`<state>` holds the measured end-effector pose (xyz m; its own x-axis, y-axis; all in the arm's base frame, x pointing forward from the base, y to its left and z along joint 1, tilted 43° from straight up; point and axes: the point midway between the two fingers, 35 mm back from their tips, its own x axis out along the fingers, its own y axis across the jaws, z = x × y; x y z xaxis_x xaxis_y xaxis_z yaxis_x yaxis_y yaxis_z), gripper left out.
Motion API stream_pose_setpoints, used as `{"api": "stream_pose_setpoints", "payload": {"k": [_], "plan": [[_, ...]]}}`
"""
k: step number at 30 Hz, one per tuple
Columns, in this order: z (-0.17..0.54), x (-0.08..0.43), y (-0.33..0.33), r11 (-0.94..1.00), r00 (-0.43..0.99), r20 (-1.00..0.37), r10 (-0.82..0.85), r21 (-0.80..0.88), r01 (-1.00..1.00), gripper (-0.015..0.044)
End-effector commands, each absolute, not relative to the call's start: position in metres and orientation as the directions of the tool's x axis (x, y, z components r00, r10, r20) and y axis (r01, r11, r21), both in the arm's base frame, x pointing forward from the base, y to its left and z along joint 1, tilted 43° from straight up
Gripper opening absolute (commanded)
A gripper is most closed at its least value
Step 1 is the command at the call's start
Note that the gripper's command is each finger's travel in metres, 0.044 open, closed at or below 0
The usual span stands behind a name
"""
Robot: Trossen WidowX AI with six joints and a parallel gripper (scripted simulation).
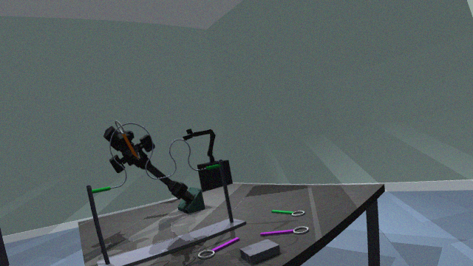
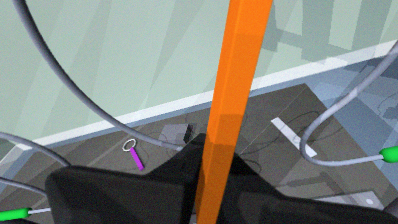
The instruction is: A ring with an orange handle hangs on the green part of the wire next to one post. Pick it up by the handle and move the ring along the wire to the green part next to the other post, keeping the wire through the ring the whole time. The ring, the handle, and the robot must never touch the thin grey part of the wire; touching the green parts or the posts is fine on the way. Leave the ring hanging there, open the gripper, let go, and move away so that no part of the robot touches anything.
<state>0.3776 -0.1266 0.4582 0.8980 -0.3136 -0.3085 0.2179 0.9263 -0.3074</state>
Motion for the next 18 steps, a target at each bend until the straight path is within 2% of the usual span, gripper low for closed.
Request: {"api": "stream_pose_setpoints", "payload": {"k": [1,18], "plan": [[0.4603,0.3750,-0.1276,0.911,0.898,-0.294,-0.329,-0.350,0.219,-0.0150],[0.4642,0.3740,-0.1364,0.815,0.891,-0.237,-0.388,-0.539,0.211,-0.0150]]}}
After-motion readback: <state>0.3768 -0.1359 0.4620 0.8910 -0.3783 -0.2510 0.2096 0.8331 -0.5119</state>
